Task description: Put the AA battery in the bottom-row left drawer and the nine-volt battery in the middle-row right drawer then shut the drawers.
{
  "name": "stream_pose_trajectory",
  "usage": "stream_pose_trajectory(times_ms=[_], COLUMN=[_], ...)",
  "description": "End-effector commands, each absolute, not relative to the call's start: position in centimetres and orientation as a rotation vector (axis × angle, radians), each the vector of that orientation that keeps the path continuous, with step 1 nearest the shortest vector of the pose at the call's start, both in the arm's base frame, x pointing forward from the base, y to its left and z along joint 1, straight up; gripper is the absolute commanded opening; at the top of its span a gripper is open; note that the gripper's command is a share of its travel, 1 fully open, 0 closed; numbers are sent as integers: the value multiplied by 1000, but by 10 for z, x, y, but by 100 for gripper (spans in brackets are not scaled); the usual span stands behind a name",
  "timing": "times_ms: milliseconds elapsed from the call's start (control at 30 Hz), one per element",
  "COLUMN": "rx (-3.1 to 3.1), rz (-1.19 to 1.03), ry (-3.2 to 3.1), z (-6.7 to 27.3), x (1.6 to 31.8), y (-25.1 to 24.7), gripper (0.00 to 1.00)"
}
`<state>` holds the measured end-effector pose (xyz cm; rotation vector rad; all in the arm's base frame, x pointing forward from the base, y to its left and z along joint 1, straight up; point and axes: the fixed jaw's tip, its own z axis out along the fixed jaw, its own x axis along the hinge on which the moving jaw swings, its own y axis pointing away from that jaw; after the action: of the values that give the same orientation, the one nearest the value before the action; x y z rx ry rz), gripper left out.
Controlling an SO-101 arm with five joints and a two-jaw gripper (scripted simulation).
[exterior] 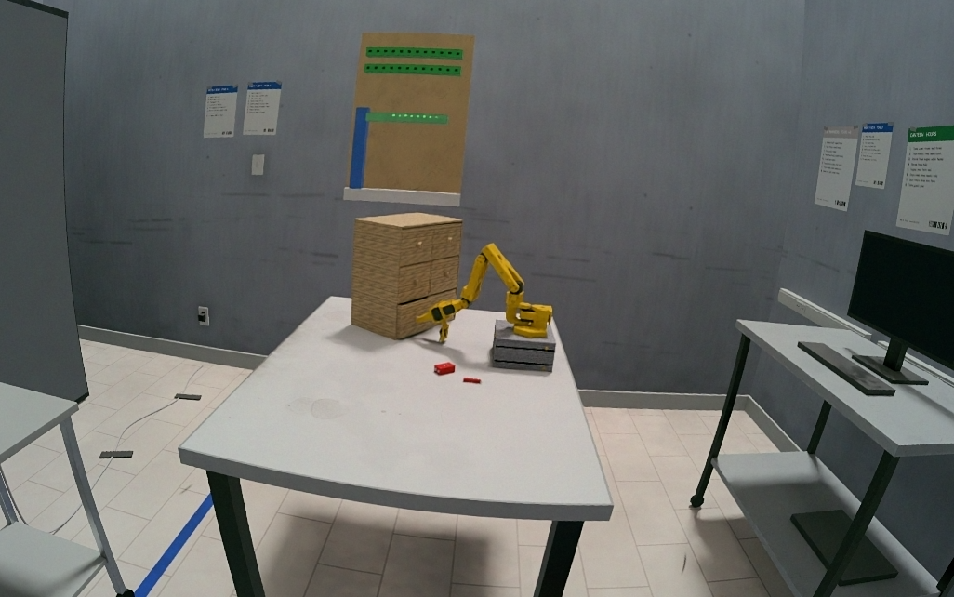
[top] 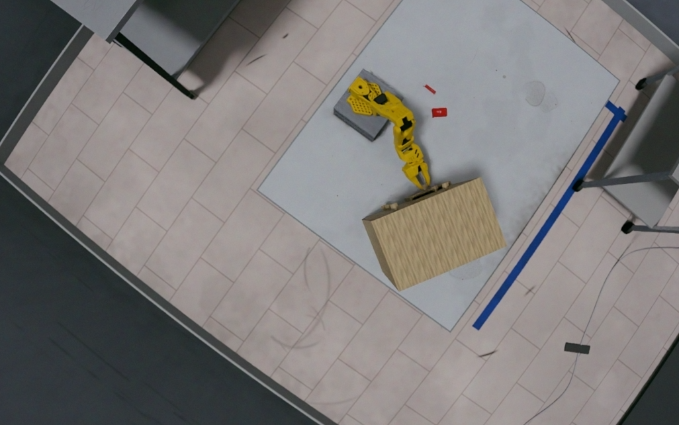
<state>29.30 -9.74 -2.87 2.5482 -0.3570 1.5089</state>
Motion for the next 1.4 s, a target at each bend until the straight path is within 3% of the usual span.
stream_pose_trajectory(times_ms=[0,1367], rx=[2540,2538], rz=[1520,1519], ry=[-383,-365], z=[-28,-27], x=[298,306], y=[-102,-103], gripper=[0,0])
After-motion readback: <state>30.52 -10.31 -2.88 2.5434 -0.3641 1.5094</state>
